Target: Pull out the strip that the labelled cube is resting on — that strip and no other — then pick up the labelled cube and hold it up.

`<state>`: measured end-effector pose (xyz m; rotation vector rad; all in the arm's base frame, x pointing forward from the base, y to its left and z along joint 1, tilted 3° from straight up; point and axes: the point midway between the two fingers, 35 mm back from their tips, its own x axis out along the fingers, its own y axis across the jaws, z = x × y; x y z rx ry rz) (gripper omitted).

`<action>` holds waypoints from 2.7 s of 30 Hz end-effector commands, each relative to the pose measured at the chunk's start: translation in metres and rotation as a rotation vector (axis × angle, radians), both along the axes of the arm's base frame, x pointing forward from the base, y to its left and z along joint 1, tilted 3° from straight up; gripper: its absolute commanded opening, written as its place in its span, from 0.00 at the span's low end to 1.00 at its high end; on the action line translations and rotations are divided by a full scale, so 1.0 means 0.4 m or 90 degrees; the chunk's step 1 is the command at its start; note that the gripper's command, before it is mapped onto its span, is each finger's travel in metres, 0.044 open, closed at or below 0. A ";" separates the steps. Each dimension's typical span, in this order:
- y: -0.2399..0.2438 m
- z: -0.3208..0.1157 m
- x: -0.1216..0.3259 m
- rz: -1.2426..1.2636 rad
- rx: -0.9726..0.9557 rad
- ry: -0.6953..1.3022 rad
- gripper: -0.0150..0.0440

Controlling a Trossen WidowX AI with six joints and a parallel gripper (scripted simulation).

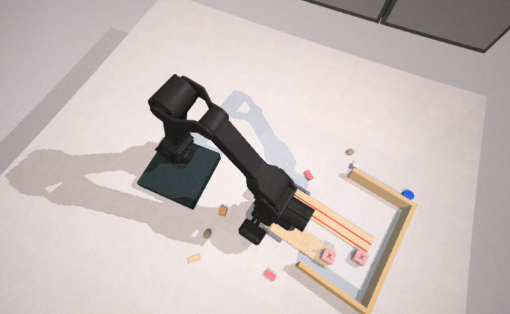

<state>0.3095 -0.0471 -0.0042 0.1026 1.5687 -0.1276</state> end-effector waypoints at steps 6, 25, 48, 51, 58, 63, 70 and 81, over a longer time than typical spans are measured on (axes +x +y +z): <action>0.008 -0.011 -0.052 -0.003 0.002 0.016 0.25; 0.020 -0.010 -0.124 -0.003 0.002 0.017 0.25; 0.033 -0.009 -0.206 -0.003 0.002 0.019 0.25; 0.035 -0.009 -0.216 -0.003 0.002 0.019 0.25; 0.038 -0.008 -0.240 -0.003 0.002 0.020 0.25; 0.041 -0.008 -0.258 -0.003 0.002 0.020 0.25; 0.045 -0.007 -0.281 -0.003 0.003 0.021 0.25; 0.045 -0.007 -0.282 -0.003 0.003 0.021 0.25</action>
